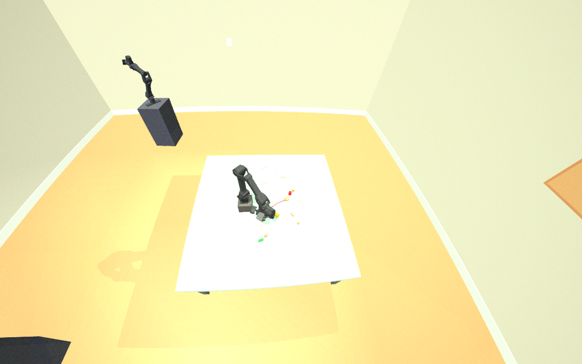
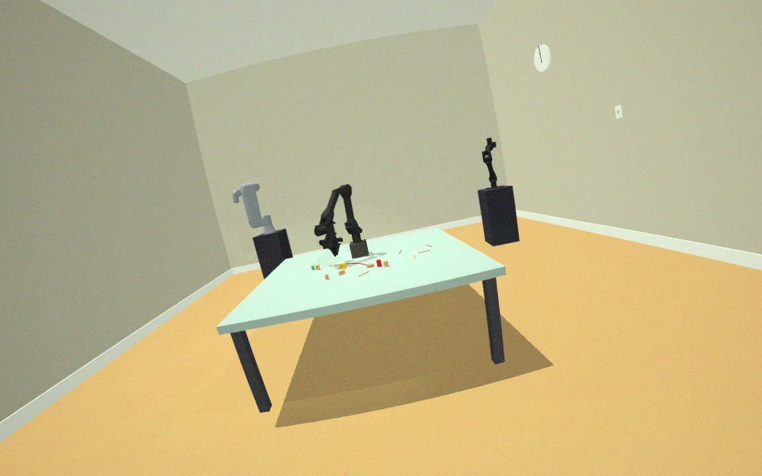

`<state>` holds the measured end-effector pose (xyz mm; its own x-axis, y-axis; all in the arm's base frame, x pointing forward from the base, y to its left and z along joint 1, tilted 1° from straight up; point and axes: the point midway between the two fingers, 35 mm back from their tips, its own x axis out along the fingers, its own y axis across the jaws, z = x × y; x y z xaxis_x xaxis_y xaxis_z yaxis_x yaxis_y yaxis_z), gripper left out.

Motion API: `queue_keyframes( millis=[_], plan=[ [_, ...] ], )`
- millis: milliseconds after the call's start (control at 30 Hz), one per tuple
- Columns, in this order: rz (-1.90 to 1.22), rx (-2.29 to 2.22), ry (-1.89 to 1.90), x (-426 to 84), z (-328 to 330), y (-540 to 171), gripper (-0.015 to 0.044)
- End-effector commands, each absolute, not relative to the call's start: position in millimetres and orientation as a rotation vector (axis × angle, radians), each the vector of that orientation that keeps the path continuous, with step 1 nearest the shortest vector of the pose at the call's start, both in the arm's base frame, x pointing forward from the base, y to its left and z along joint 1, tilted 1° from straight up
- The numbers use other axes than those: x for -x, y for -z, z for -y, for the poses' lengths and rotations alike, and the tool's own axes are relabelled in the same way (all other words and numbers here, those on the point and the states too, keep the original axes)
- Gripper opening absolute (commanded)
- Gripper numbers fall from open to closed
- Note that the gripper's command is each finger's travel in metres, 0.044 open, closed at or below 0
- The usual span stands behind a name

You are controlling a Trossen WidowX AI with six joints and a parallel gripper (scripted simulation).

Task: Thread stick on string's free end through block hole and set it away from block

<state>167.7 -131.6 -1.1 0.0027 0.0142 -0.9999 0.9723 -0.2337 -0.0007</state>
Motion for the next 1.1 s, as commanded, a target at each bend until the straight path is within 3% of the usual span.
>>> queue_keyframes(
  millis=[0,1067],
  plan=[
    [-1.091,-1.392,1.381,-167.4,132.5,1.1,0.0123],
    [-1.092,-1.392,1.381,-168.6,133.0,46.3,0.0123]
  ],
)
